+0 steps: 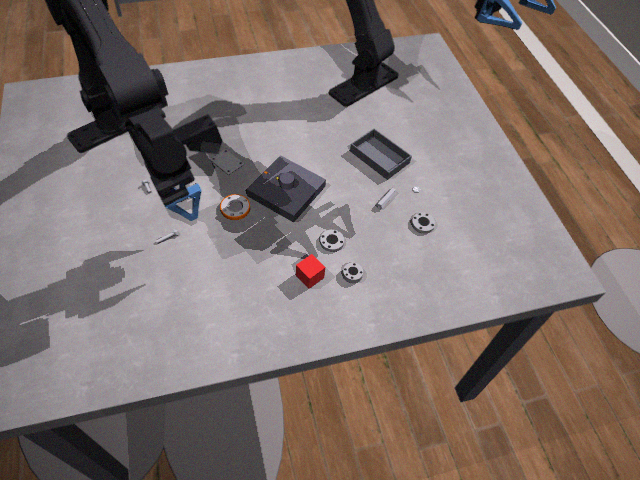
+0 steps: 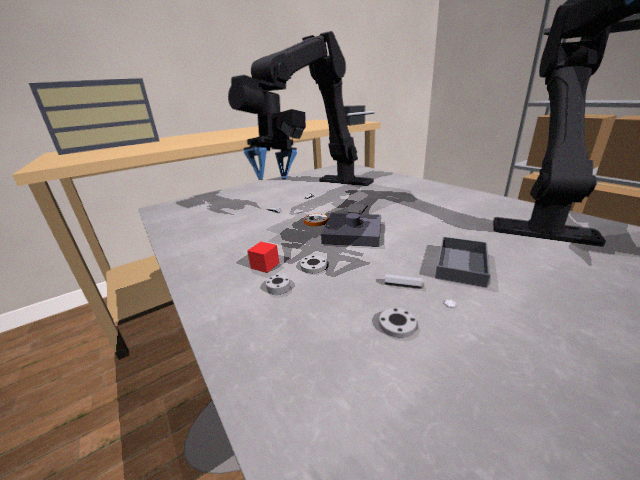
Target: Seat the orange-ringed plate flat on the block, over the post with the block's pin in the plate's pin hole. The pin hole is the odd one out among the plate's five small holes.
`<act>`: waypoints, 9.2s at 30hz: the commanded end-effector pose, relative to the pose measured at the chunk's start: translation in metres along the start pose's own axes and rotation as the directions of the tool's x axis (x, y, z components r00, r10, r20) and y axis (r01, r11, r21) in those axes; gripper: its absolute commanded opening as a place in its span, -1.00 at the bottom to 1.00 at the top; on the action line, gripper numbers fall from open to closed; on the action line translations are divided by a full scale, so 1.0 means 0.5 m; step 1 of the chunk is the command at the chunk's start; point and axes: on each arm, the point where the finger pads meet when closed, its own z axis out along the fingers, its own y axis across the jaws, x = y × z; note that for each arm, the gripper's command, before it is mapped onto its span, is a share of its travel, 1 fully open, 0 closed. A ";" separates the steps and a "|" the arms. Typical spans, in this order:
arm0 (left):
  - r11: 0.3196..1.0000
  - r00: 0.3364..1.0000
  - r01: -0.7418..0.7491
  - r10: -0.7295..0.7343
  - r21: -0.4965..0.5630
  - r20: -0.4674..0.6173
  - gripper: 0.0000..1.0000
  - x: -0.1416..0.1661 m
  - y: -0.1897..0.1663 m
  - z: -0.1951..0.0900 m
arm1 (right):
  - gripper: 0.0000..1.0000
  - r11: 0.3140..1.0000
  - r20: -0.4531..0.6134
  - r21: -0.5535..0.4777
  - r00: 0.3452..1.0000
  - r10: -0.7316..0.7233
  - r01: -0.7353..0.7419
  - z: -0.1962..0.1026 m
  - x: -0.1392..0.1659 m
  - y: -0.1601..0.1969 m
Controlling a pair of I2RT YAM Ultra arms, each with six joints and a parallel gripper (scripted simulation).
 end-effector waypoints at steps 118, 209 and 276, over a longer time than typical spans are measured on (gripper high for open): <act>0.998 0.982 -0.009 0.022 -0.070 0.187 1.00 -0.101 -0.026 0.016 | -1.00 0.909 0.243 -0.189 0.915 -0.323 0.371 0.058 -0.211 0.073; 0.998 0.982 -0.009 0.022 -0.070 0.187 1.00 -0.101 -0.026 0.016 | -1.00 -0.053 0.202 0.089 -0.034 0.979 -0.995 0.080 -0.471 0.053; 0.998 0.982 -0.009 0.022 -0.070 0.187 1.00 -0.101 -0.026 0.016 | -1.00 -0.027 0.115 0.141 -0.011 0.993 -0.990 0.174 -0.432 0.086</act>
